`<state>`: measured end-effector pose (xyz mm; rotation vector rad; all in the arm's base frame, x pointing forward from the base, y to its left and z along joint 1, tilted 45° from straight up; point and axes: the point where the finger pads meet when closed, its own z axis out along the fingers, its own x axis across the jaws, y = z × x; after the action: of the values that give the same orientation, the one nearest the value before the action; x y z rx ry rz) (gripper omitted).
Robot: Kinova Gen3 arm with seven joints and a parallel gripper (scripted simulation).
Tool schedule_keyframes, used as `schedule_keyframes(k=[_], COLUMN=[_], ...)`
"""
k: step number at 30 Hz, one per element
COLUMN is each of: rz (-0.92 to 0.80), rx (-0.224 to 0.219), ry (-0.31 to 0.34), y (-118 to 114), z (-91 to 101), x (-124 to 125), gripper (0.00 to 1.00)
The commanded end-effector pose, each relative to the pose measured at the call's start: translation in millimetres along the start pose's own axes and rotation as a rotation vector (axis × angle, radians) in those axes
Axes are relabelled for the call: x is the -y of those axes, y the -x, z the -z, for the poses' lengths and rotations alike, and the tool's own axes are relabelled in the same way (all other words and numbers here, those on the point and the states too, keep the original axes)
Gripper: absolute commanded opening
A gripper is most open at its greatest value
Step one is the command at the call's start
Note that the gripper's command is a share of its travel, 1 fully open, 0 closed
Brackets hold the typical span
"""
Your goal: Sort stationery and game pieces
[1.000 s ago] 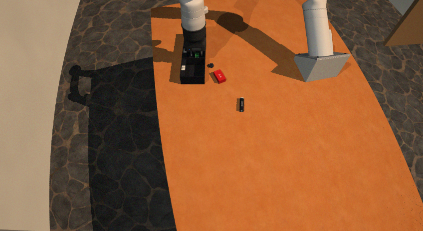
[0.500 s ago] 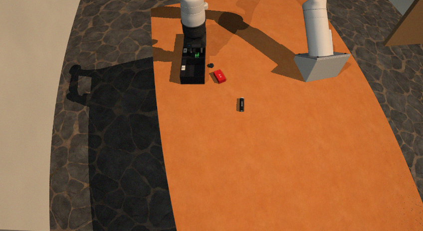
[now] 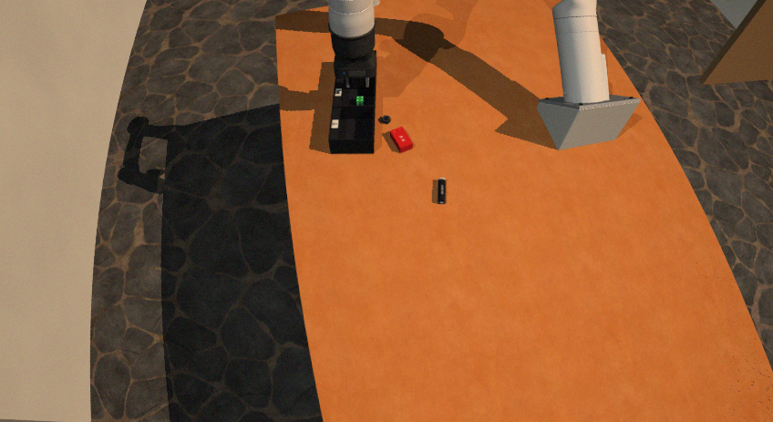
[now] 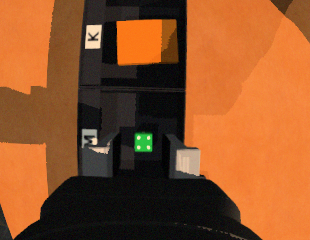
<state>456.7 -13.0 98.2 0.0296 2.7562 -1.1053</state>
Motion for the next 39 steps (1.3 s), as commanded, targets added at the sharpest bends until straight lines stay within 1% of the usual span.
schedule_keyframes(k=[1,2,3,5,20,22,37,39], rz=[-0.001,-0.001,-0.001,-0.001,-0.001,-0.001,-0.001,-0.001], rx=[0.003,0.003,0.003,0.003,0.003,0.003,0.003,0.003], ry=[0.002,0.002,0.002,0.002,0.002,0.002,0.002,0.002], y=[1.1,1.1,1.1,1.1,0.9,0.9,0.7,0.7], z=[1.6,1.6,5.6,5.6,65.6,65.6,125.5,125.5], x=[-0.4,-0.4,-0.4,-0.4,-0.3,-0.3,-0.2,-0.2], gripper=[0.64,0.64,1.0,1.0,1.0,1.0,1.0,1.0])
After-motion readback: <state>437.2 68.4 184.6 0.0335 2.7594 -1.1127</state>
